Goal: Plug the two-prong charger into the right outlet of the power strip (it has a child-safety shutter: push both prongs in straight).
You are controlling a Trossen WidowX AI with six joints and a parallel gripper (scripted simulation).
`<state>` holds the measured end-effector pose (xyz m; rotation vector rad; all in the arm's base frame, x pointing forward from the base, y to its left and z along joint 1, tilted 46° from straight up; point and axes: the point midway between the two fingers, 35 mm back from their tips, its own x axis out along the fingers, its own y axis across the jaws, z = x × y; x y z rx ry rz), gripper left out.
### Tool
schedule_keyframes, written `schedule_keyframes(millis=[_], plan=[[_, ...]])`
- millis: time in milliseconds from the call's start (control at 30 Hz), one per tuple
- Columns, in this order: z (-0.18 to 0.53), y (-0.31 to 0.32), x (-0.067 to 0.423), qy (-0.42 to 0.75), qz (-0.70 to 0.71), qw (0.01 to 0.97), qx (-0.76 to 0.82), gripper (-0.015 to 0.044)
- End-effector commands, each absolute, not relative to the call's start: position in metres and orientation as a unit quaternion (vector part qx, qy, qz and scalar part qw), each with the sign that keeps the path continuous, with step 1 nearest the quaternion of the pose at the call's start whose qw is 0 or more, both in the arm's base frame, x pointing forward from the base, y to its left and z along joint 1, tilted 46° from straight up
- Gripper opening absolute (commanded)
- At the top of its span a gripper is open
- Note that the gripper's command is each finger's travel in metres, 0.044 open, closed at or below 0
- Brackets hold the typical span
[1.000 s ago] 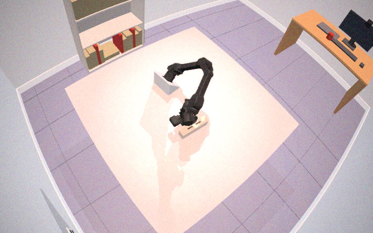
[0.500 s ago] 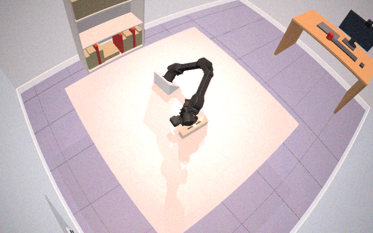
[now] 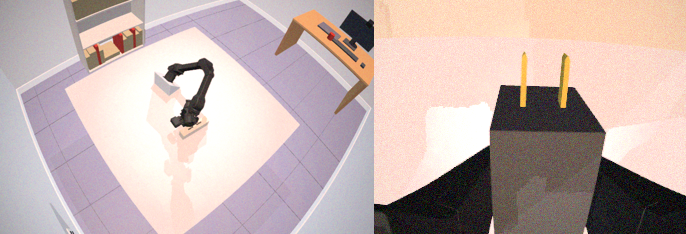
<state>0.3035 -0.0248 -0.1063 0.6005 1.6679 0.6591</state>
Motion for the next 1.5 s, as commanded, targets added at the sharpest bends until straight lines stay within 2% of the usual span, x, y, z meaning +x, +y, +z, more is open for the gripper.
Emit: schedule_keyframes(millis=[0, 1467], plan=[[-0.1057, -0.0248, 0.3054, 0.714, 0.282, 0.585, 0.26, 0.0], [-0.1062, -0.0243, 0.3094, 0.714, 0.282, 0.585, 0.26, 0.0]])
